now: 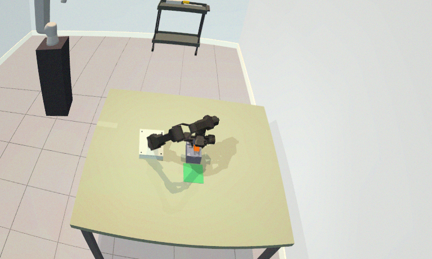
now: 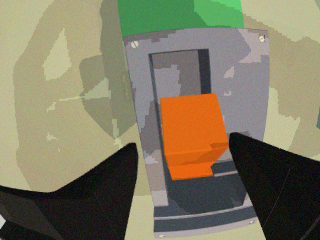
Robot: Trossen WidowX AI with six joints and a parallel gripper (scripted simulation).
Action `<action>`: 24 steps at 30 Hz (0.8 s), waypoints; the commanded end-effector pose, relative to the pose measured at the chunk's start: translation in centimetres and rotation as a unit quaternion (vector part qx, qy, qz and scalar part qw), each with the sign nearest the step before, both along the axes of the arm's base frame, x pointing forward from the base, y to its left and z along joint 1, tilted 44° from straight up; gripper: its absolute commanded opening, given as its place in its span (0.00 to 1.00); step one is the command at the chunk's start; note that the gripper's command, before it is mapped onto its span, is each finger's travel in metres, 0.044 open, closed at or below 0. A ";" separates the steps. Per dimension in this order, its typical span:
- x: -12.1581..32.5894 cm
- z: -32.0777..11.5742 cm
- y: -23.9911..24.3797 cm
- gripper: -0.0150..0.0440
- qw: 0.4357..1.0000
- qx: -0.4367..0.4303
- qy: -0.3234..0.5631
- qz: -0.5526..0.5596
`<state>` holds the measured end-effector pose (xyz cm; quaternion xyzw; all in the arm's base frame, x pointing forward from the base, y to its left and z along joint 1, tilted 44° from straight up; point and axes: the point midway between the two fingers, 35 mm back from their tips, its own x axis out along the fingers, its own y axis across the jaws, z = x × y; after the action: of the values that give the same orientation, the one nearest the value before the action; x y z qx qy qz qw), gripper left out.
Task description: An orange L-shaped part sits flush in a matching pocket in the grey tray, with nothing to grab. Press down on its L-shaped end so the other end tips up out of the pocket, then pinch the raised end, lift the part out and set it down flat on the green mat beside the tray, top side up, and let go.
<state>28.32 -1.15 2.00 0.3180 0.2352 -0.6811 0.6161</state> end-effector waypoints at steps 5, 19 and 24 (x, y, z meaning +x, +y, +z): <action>-0.1 -0.4 -0.4 0.68 1.000 -0.001 0.001 -0.001; -0.1 -0.4 -0.4 0.43 1.000 -0.001 0.001 -0.001; -0.1 -0.4 -0.4 0.25 1.000 -0.001 0.001 -0.001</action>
<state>28.22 -1.58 1.60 0.3169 0.2354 -0.6816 0.6160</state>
